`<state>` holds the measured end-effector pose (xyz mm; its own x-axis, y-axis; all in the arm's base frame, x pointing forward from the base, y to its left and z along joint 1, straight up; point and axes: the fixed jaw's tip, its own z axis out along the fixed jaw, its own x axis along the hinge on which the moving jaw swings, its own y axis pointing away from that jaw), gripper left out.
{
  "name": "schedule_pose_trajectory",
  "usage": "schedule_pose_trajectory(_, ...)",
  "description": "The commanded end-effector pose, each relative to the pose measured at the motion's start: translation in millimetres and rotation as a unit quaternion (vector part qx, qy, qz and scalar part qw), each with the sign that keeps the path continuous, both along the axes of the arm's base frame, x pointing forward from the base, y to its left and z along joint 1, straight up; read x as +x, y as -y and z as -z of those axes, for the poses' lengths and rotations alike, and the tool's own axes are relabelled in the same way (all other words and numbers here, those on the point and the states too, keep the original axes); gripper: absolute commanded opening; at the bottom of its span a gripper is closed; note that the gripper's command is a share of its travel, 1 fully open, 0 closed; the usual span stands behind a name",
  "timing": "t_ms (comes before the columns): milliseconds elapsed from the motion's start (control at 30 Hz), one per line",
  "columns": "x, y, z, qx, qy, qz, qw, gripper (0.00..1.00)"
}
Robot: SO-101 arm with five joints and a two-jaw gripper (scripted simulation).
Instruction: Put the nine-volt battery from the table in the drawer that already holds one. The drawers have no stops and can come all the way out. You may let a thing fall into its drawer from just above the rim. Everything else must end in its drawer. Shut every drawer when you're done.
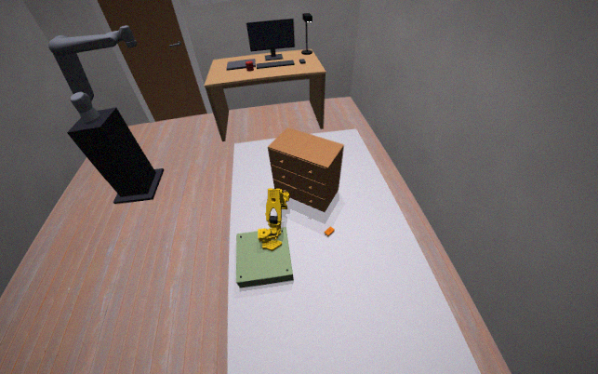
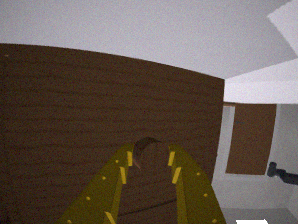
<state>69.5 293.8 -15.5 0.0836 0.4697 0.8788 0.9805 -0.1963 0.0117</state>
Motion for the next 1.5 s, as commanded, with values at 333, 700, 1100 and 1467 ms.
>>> schedule_pose_trajectory(333, 0.5, 0, -1.4, 0.003, 0.000, 0.002, 1.000, 0.05)
schedule_pose_trajectory(700, 0.5, 0, -1.4, 0.003, 0.000, 0.002, 1.000, 0.12)
schedule_pose_trajectory(1100, 0.5, 0, -1.4, 0.003, 0.000, 0.002, 1.000, 0.19)
schedule_pose_trajectory(1467, -8.4, 10, -0.2, 0.004, -0.003, -0.008, 1.000, 0.21)
